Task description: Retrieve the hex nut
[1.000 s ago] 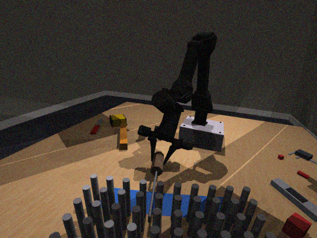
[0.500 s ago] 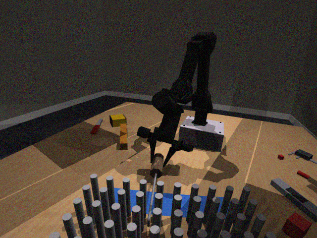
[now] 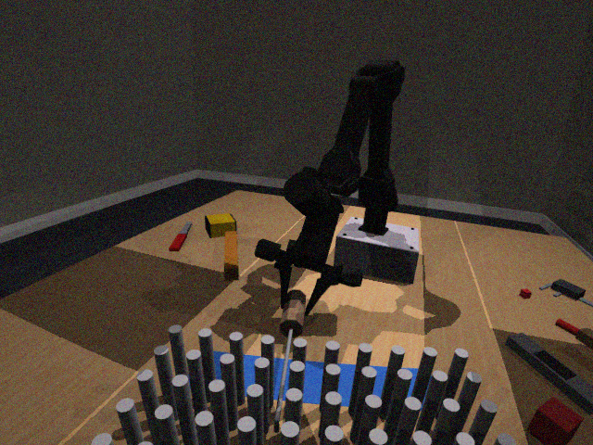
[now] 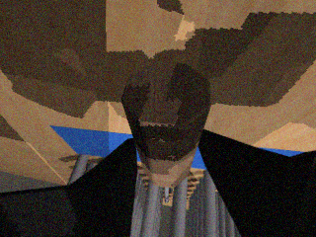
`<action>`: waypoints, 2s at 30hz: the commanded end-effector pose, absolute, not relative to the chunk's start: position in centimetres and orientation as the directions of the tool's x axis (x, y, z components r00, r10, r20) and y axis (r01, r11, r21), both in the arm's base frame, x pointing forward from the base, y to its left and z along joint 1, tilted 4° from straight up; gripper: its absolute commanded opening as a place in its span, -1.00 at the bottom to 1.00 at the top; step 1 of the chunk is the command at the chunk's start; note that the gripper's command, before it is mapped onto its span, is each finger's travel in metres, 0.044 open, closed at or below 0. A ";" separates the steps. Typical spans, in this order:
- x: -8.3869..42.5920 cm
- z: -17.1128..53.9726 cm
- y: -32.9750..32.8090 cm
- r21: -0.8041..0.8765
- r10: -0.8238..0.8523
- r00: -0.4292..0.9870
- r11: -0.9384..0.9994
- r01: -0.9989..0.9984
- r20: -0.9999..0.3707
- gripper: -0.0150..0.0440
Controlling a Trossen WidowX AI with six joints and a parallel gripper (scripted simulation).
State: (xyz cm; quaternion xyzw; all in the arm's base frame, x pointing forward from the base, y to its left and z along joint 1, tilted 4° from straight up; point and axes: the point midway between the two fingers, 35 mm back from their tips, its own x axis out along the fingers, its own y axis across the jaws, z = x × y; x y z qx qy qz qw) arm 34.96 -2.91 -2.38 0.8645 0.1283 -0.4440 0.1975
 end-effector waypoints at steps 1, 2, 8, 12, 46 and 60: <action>35.5 -2.3 -2.8 0.228 0.044 0.575 -0.891 0.393 -0.817 -0.49; 35.5 -2.4 -2.8 0.228 0.044 0.575 -0.891 0.393 -0.817 -0.49; 35.9 -2.4 -2.6 0.228 0.045 0.575 -0.891 0.393 -0.817 -0.49; 36.2 -2.4 -2.5 0.228 0.045 0.575 -0.891 0.393 -0.817 -0.49; 38.3 -2.4 -1.6 0.226 0.047 0.577 -0.892 0.392 -0.816 -0.49; 39.2 -2.4 -1.2 0.225 0.048 0.577 -0.892 0.392 -0.815 -0.49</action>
